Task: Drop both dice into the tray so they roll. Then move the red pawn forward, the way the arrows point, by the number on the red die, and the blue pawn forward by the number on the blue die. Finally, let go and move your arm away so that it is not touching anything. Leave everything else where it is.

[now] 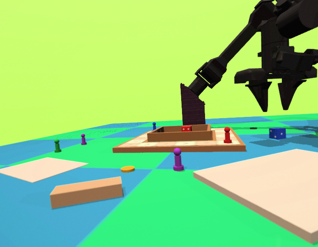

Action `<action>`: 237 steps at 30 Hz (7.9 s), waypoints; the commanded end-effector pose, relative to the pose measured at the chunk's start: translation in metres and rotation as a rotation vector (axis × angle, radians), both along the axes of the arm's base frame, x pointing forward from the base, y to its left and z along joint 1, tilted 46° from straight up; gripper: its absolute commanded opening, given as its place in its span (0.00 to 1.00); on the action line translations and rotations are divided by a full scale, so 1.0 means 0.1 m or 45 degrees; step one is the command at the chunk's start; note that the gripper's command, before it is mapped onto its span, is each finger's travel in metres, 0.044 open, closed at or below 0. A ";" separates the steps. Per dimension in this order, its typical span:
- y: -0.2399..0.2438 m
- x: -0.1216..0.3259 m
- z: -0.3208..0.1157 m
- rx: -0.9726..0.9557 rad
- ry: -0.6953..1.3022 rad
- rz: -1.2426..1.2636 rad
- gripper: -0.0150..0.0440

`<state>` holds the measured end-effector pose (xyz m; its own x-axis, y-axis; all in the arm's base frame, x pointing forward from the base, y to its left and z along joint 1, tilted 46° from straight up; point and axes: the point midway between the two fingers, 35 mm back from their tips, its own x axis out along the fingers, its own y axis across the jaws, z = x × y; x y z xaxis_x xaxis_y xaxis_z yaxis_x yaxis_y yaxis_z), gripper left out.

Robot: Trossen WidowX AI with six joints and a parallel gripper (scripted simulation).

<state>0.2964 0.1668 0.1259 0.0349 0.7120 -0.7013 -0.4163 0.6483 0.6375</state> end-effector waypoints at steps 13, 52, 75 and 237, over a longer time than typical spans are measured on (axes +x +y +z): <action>0.22 0.01 -0.17 0.008 -0.030 0.016 0.72; 0.32 0.06 -0.28 0.003 -0.030 0.017 0.25; -0.47 0.03 0.42 0.000 0.016 -0.031 0.25; -2.17 0.04 -1.66 -0.024 1.831 -1.928 0.96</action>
